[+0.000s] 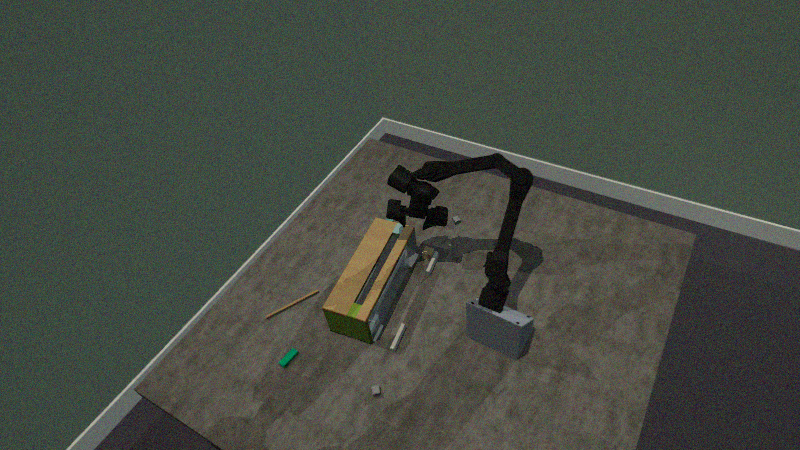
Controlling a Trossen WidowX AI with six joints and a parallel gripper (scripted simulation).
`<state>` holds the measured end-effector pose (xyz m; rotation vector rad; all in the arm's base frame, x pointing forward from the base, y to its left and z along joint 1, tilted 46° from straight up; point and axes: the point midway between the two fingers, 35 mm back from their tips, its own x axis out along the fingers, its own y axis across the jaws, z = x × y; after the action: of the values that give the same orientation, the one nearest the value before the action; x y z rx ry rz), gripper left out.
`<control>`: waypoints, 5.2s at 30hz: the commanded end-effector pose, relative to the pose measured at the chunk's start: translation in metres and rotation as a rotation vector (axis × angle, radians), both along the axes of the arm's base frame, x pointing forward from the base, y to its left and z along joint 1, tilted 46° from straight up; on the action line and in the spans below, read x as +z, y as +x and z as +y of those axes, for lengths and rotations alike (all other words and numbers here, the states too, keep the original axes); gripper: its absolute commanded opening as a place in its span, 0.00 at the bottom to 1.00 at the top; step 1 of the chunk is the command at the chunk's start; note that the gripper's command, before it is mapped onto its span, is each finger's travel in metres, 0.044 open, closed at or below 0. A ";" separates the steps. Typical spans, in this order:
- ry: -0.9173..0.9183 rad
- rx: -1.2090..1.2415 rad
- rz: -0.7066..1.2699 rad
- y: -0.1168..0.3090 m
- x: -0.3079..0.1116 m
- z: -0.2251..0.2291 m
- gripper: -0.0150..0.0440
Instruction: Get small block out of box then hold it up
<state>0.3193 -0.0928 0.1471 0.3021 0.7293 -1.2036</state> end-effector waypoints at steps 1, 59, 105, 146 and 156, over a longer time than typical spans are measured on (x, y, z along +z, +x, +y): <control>0.260 -0.617 -0.762 -0.016 0.006 -0.012 0.74; 0.517 -1.160 -1.393 -0.033 -0.053 -0.092 0.74; 0.516 -1.159 -1.395 -0.034 -0.080 -0.122 0.25; 0.222 -0.418 -0.616 -0.041 -0.044 -0.052 0.25; 0.116 -0.153 -0.321 -0.047 -0.044 -0.042 0.25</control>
<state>0.2754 -0.1383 0.1034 0.7683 0.4191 -1.2569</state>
